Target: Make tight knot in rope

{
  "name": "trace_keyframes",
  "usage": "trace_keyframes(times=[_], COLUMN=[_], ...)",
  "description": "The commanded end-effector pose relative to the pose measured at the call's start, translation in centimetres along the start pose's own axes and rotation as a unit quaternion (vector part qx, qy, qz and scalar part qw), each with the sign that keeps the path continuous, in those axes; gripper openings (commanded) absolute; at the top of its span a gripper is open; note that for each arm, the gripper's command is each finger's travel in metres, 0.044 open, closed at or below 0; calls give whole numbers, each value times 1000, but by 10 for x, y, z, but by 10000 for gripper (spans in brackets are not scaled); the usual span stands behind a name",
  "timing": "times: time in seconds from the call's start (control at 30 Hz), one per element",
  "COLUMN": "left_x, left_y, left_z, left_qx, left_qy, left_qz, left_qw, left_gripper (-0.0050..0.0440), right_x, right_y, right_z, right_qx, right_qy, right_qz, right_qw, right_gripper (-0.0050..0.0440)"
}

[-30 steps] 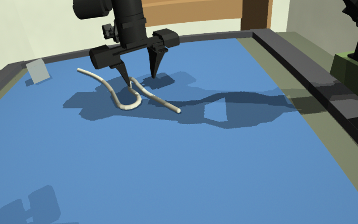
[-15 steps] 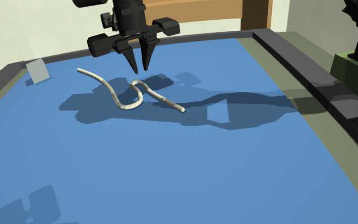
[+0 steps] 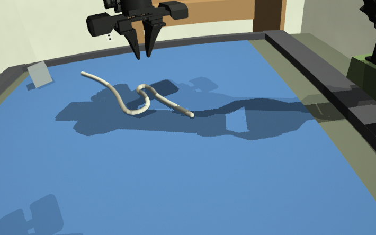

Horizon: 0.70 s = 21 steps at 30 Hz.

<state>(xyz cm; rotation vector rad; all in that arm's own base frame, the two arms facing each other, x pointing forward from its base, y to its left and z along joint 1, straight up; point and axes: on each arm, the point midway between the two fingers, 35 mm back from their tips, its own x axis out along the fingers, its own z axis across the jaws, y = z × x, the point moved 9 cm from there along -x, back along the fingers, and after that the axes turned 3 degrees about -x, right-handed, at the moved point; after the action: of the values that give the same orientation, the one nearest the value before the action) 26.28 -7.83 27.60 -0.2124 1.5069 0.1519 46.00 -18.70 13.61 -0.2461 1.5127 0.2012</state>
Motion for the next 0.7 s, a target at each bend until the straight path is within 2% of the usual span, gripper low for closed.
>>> trace_keyframes(times=[0.0, 0.17, 0.67], left_x=[-6, -6, -6], left_y=[0, 0, 0], left_z=[-1, -1, -1], left_qx=[1, 1, 1], left_qy=[-7, -7, -7], left_qz=[-7, -7, -7], left_qw=[1000, 1000, 1000], left_gripper=[85, 85, 85], right_x=[-29, -43, -40], right_y=[1, 2, 8], right_z=[-1, -3, -3], right_qx=[-1, -1, -8], right_qy=[-22, -30, -29], right_qz=[-17, -23, -22], right_qw=[1000, 999, 999], right_gripper=[85, 85, 85])
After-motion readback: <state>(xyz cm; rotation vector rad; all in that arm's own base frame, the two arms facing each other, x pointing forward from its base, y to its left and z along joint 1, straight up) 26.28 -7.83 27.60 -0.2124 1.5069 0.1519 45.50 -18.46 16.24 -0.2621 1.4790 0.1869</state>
